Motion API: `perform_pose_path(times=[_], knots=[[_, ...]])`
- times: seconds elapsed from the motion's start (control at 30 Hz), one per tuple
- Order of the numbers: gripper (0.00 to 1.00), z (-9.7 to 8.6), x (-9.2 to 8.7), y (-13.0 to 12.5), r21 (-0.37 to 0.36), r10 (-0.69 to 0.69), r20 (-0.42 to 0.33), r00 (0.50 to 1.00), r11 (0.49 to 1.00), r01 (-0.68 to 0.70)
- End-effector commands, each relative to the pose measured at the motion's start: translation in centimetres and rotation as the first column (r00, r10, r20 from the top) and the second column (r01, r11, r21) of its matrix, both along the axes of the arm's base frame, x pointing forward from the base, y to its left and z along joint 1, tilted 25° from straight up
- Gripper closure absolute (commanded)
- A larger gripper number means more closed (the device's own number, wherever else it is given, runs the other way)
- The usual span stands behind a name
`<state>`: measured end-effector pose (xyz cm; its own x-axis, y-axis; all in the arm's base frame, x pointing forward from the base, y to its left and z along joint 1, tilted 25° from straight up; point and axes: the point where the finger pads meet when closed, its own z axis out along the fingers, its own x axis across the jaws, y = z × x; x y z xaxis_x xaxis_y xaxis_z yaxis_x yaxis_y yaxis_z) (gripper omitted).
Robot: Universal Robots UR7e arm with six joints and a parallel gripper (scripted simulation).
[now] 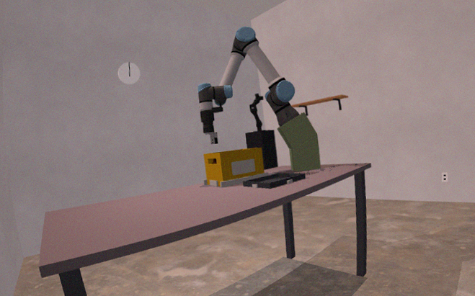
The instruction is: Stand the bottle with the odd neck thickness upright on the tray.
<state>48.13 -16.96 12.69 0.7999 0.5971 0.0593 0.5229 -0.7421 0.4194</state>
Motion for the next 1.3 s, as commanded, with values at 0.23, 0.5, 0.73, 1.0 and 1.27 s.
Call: perform_pose_path(times=[0.23, 0.5, 0.73, 1.0, 1.27], knots=[[0.00, 0.1, 0.1, -0.2, -0.001, -0.001, 0.002, 1.000, 1.000, 0.001], [0.00, 0.1, 0.1, -0.2, 0.000, -0.001, 0.002, 1.000, 1.000, 0.001], [0.00, -0.3, 0.2, -0.3, 0.000, -0.002, 0.001, 1.000, 1.000, 0.002], [0.00, -0.8, 0.3, -0.4, 0.001, -0.002, 0.000, 1.000, 1.000, 0.002], [0.00, -1.7, 0.5, -0.7, 0.002, -0.002, -0.002, 1.000, 1.000, 0.002]])
